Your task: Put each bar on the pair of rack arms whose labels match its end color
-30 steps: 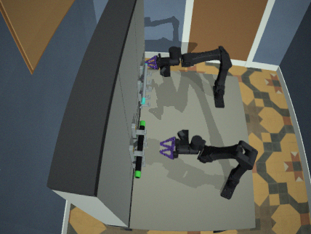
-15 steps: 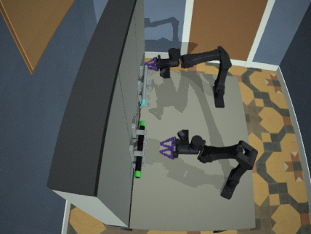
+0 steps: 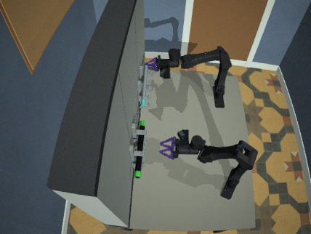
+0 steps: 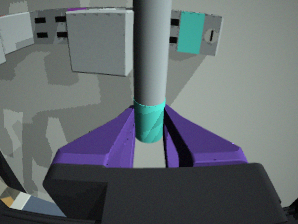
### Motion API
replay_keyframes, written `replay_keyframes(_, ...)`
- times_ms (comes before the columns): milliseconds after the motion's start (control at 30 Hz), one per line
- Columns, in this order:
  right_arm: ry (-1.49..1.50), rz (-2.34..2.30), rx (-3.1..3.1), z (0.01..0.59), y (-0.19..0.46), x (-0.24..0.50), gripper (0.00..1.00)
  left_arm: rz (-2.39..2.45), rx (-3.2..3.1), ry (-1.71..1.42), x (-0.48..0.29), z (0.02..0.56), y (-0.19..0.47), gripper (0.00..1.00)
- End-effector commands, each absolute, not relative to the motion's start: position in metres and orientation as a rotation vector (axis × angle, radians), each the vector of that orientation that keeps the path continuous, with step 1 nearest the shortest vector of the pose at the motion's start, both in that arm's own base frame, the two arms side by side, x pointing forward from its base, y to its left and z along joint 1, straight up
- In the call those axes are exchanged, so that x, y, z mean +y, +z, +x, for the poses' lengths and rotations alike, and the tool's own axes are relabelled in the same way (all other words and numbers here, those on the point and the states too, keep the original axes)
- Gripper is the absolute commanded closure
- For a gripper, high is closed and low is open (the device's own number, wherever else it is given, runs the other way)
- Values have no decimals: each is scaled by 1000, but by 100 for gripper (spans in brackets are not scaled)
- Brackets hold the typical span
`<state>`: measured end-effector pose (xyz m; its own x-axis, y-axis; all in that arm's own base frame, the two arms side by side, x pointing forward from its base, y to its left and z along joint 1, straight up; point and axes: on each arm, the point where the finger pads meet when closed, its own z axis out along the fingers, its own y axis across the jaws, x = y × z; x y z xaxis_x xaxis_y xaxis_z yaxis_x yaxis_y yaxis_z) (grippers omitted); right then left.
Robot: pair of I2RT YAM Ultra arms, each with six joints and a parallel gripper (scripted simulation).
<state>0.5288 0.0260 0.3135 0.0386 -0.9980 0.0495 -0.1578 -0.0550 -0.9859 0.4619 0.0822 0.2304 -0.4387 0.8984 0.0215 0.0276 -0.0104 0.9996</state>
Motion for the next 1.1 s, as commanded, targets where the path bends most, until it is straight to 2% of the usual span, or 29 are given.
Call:
replay_keyframes(0, -1174, -1231, 1204, 529, 359, 24, 100, 958, 1536, 1538, 85, 456, 238, 0)
replay_keyframes(1067, -1175, -1229, 1202, 529, 350, 24, 100, 958, 1536, 1538, 85, 456, 238, 0)
